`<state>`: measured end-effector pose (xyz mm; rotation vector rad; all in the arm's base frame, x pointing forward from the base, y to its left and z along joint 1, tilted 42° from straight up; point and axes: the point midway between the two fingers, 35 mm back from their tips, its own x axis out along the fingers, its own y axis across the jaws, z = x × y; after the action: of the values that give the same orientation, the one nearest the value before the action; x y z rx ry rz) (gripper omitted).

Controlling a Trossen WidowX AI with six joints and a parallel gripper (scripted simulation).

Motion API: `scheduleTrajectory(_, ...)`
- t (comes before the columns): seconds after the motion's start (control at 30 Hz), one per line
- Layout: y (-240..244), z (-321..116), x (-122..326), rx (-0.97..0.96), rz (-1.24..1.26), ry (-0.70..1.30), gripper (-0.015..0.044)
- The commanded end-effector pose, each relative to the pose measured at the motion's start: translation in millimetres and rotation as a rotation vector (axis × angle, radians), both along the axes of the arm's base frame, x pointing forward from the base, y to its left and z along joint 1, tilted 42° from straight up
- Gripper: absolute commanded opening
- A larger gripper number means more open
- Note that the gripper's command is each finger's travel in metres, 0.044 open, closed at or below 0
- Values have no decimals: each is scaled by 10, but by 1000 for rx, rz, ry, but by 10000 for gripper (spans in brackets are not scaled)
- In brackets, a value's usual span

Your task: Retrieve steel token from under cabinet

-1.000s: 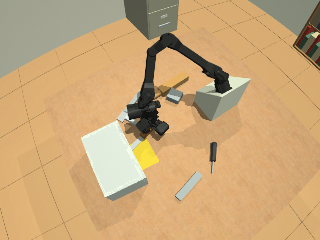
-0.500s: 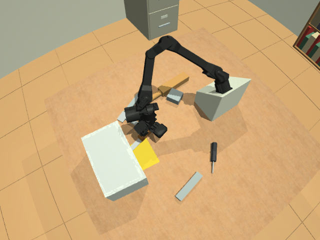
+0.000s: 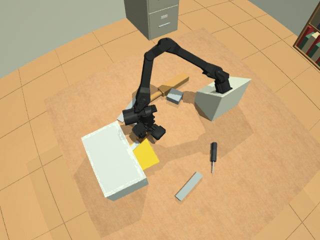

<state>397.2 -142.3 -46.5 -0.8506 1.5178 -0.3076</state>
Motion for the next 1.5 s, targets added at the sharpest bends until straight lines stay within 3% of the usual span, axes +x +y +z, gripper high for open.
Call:
scheduleTrajectory(0.0, 37, -42, 7, 2, -3, -4, 0)
scheduleTrajectory(1.47, 20, -69, -277, 2, -3, -2, 0)
